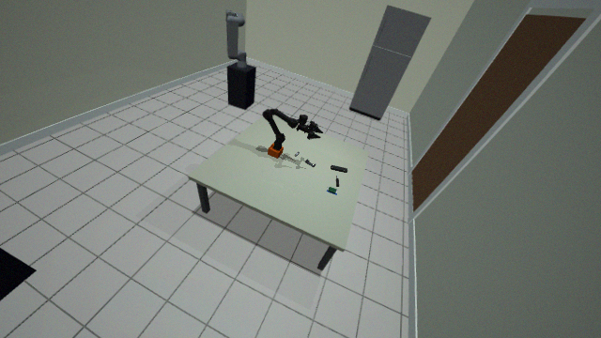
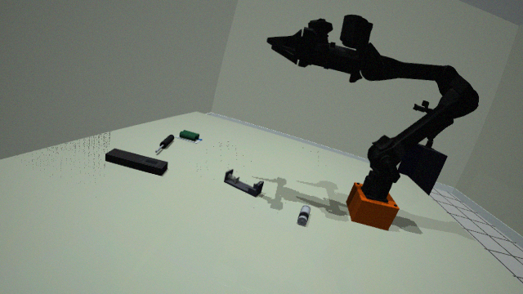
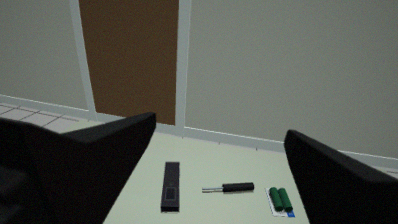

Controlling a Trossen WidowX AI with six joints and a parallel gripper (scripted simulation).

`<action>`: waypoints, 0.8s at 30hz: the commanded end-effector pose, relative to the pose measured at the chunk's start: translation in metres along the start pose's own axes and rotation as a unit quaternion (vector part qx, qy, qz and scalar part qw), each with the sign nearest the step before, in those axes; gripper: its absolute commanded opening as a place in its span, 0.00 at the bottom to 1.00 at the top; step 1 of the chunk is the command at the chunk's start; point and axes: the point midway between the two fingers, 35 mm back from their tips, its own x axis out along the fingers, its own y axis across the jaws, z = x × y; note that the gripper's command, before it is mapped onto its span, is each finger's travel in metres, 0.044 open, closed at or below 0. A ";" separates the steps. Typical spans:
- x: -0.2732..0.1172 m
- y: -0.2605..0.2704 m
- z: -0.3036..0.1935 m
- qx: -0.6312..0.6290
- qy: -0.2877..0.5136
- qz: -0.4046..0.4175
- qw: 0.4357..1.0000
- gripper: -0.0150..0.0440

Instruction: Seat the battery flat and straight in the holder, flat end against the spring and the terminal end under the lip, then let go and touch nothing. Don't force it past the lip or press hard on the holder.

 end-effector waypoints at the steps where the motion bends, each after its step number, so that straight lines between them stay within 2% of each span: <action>1: 0.001 0.002 -0.005 -0.007 0.011 0.003 1.000 0.89; 2: 0.005 0.008 -0.021 -0.028 0.044 0.014 0.999 0.84; 4: 0.009 0.033 -0.082 -0.112 0.162 0.066 0.978 0.75; 6: 0.005 0.045 -0.111 -0.156 0.217 0.098 0.959 0.67; 9: -0.013 0.065 -0.165 -0.241 0.316 0.170 0.902 0.65; 13: -0.055 0.084 -0.226 -0.348 0.424 0.280 0.788 0.65; 19: -0.133 0.088 -0.279 -0.460 0.523 0.441 0.567 0.65; 24: -0.136 0.088 -0.280 -0.463 0.525 0.446 0.558 0.65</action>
